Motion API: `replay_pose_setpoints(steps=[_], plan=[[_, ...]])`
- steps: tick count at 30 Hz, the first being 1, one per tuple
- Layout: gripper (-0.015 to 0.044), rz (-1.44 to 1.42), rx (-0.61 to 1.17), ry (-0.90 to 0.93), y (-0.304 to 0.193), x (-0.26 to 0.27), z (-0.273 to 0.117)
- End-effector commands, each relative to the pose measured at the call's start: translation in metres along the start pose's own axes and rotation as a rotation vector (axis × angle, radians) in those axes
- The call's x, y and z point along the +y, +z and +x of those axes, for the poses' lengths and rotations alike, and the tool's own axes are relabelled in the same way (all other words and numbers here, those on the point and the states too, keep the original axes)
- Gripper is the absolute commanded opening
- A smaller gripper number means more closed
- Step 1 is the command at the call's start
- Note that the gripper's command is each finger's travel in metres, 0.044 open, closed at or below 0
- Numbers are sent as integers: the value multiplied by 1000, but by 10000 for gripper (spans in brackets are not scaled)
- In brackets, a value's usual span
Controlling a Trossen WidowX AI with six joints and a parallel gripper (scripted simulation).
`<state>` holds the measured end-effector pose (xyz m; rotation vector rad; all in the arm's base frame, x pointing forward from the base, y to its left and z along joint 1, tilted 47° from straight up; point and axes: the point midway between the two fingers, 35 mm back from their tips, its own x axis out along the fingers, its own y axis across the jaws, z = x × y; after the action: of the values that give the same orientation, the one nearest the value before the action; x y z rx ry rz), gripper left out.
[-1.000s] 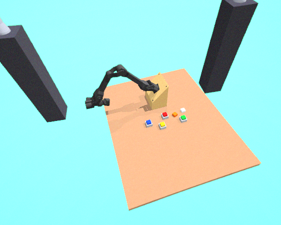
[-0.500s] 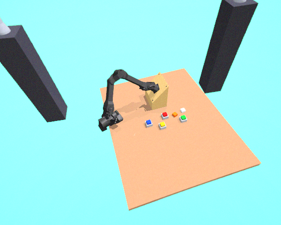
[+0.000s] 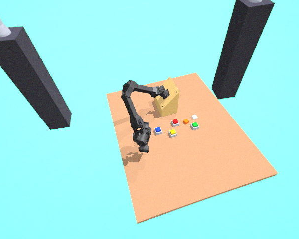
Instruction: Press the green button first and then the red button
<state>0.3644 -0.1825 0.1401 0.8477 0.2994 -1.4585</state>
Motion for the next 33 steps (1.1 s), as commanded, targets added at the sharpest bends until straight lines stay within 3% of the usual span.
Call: replay_pose_setpoints(steps=[1, 10, 19, 26, 33], plan=[[400, -283, 74, 3, -71, -5, -13], [400, -889, 161, 35, -204, -48, -55], [400, -1548, 143, 61, -303, -141, -97], [400, -1969, 58, 55, -338, -213, -113], [400, -2000, 49, 53, -340, -219, -114]])
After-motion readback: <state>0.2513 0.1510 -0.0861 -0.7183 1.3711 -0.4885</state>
